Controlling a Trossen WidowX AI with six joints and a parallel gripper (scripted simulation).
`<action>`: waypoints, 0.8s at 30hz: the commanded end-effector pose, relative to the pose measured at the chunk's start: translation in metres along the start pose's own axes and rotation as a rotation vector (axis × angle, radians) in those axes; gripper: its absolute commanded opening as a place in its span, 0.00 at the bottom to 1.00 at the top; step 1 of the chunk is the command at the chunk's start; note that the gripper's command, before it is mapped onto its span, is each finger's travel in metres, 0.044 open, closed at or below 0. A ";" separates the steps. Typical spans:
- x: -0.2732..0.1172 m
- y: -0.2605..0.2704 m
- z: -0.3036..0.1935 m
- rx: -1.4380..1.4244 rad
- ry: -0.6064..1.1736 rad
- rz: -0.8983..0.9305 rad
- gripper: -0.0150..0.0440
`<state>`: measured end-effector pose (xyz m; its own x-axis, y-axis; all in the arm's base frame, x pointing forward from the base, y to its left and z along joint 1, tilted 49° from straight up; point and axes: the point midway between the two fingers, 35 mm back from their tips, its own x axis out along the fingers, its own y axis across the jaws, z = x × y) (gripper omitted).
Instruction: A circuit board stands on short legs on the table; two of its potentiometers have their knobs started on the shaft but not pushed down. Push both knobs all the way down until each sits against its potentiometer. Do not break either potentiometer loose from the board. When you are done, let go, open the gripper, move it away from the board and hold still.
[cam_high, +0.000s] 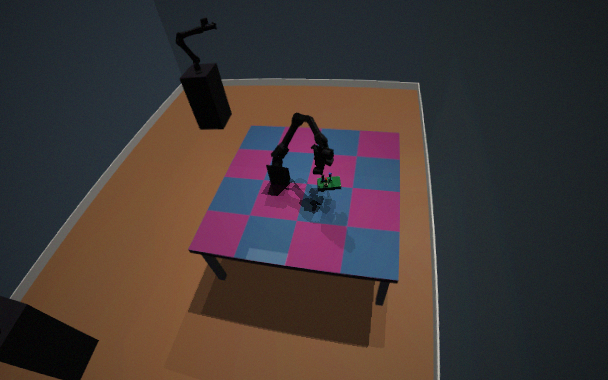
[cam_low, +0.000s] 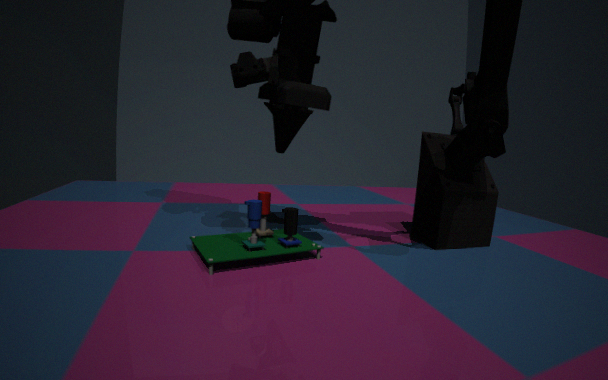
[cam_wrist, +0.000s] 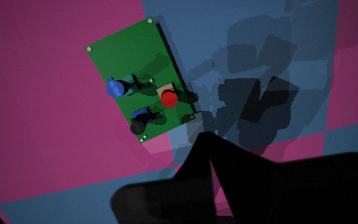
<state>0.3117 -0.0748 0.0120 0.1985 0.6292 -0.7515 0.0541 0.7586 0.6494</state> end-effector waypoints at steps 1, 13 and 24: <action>0.008 0.032 -0.001 -0.090 0.027 0.069 0.25; 0.036 0.066 -0.006 -0.172 0.057 0.141 0.25; 0.047 0.067 -0.006 -0.172 0.057 0.142 0.25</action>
<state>0.3201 0.0019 0.0240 0.1427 0.7312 -0.6670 -0.1489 0.6821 0.7159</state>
